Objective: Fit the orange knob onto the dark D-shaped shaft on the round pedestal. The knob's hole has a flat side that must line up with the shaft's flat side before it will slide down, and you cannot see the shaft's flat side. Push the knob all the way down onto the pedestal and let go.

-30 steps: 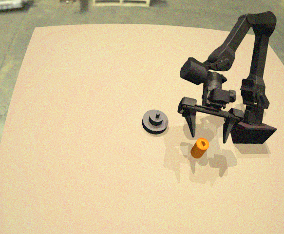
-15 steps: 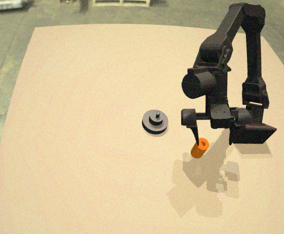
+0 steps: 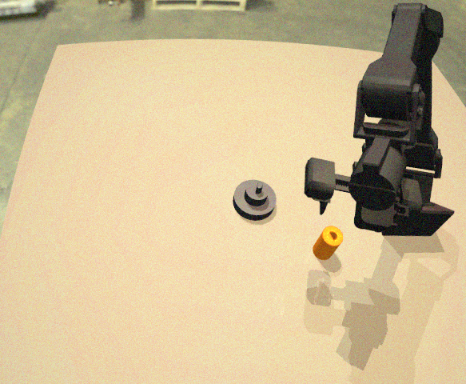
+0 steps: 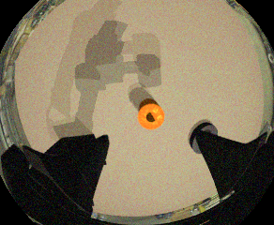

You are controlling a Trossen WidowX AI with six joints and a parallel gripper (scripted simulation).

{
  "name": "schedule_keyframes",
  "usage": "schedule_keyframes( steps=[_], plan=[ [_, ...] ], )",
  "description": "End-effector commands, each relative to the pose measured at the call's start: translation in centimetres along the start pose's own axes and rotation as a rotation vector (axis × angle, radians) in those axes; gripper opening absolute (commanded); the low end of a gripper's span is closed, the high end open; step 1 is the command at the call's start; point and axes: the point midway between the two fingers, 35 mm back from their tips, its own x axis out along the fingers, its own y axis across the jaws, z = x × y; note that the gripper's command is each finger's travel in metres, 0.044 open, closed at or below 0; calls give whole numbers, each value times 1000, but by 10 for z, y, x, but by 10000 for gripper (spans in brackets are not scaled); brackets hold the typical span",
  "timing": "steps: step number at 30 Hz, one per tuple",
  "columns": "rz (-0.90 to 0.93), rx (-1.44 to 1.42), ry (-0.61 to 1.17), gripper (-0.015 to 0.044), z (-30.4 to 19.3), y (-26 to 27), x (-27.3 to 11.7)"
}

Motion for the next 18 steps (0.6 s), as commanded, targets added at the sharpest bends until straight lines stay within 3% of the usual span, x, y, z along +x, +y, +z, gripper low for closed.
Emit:
schedule_keyframes(
  steps=[1, 4, 15, 18],
  plan=[
    [-10, 4, 13, 440, 0, -2, -1],
    [-10, 71, 13, 440, 0, -2, -1],
    [-16, 1139, 6, 440, 0, -2, 0],
    [-17, 1205, 6, 440, 0, -2, 0]
  ],
)
